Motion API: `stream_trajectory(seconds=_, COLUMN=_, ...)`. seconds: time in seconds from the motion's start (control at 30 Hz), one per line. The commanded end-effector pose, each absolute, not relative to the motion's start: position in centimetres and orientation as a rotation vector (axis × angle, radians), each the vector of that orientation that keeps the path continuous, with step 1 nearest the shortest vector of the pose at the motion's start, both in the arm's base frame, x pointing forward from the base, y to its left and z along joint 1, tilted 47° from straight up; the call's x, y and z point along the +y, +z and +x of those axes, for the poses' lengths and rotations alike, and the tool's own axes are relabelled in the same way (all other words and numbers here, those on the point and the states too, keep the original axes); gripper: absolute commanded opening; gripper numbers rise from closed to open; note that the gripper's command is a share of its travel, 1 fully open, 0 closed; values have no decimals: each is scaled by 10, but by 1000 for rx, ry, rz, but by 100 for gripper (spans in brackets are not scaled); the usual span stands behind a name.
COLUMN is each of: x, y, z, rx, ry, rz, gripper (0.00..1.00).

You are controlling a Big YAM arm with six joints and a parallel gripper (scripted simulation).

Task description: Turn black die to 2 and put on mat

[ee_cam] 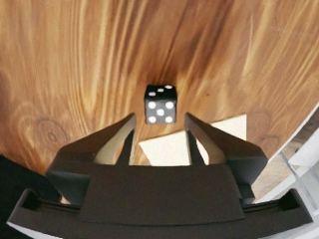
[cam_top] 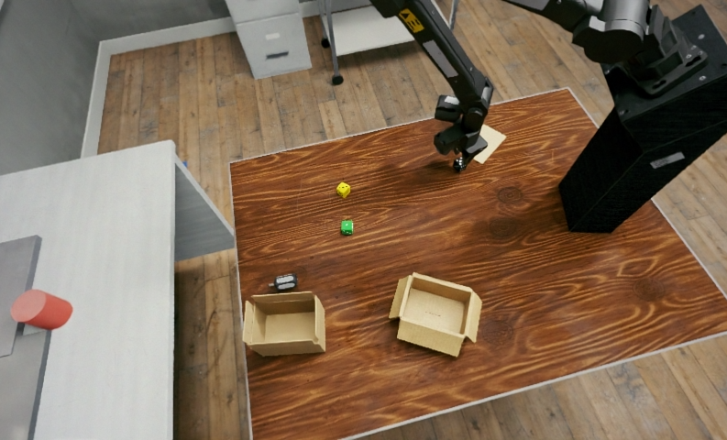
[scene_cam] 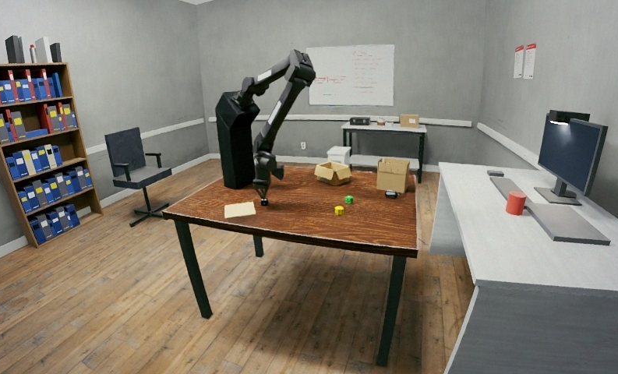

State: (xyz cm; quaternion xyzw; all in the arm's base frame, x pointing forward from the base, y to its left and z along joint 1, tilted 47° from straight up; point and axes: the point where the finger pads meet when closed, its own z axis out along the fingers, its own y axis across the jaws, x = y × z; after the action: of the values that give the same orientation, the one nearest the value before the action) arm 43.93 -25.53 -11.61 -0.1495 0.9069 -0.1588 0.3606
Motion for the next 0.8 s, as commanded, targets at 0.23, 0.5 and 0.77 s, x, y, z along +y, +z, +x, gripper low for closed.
stream_trajectory(seconds=0.23, x=-250, y=-117, z=438, rx=2338, ry=-401, rz=-375, gripper=45)
stream_trajectory(seconds=0.5, x=-250, y=-117, z=438, rx=2338, ry=-401, rz=-375, gripper=45)
stream_trajectory(seconds=0.77, x=-251, y=-115, z=440, rx=2335, ry=-403, rz=-377, gripper=45)
